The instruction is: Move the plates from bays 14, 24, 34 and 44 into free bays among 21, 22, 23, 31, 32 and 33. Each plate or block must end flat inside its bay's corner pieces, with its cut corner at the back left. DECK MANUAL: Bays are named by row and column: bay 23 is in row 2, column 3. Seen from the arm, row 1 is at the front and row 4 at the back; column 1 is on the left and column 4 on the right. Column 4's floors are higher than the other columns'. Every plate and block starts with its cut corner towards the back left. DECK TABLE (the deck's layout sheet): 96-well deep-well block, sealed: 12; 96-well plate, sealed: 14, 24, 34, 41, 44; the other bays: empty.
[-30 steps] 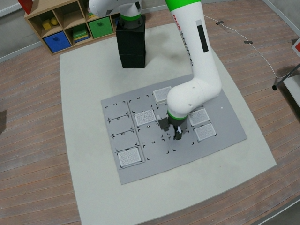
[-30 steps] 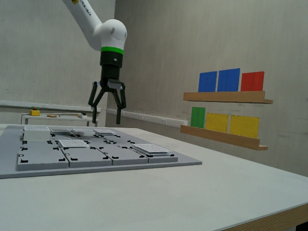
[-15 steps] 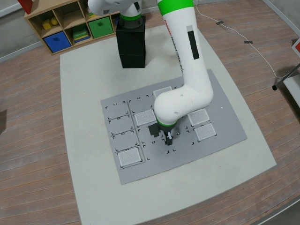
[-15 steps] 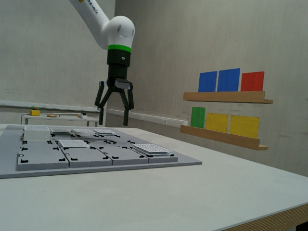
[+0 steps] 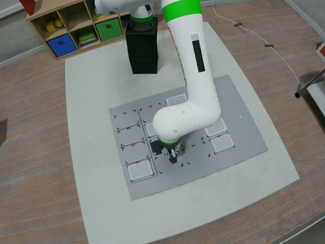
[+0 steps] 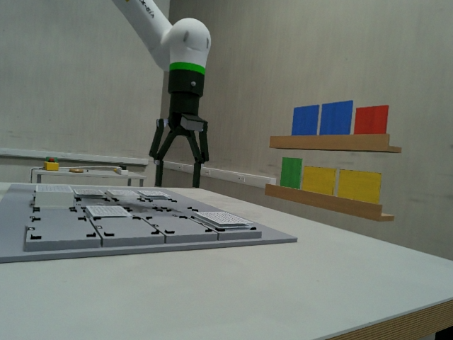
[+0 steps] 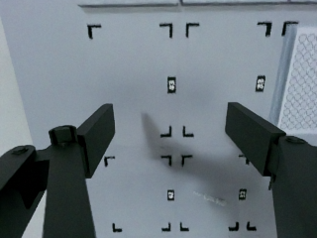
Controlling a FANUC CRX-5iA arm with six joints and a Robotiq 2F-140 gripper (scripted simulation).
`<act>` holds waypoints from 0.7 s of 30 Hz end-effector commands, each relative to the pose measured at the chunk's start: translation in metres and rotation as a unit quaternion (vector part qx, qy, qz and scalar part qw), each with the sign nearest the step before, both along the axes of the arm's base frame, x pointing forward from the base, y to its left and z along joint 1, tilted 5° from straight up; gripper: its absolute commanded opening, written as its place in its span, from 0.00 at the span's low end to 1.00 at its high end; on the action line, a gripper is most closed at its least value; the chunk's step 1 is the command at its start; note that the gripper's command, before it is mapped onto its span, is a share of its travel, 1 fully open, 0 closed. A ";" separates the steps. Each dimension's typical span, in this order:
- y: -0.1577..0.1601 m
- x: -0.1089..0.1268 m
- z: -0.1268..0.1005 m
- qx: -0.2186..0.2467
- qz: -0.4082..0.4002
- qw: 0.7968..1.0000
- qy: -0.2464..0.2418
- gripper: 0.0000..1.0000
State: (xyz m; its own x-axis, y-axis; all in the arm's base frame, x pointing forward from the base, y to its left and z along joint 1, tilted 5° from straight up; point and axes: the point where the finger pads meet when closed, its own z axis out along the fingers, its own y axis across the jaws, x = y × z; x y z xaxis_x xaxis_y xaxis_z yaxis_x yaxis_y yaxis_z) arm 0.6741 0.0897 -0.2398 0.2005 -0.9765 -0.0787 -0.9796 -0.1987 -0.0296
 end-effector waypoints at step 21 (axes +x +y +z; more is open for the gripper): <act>-0.076 0.035 -0.005 0.000 0.000 1.000 -0.001 0.70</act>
State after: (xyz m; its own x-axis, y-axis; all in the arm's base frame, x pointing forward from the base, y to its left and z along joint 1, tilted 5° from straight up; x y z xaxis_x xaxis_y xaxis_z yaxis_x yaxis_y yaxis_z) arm 0.7029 0.0248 -0.2449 0.2008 -0.9765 -0.0787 -0.9795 -0.1990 -0.0297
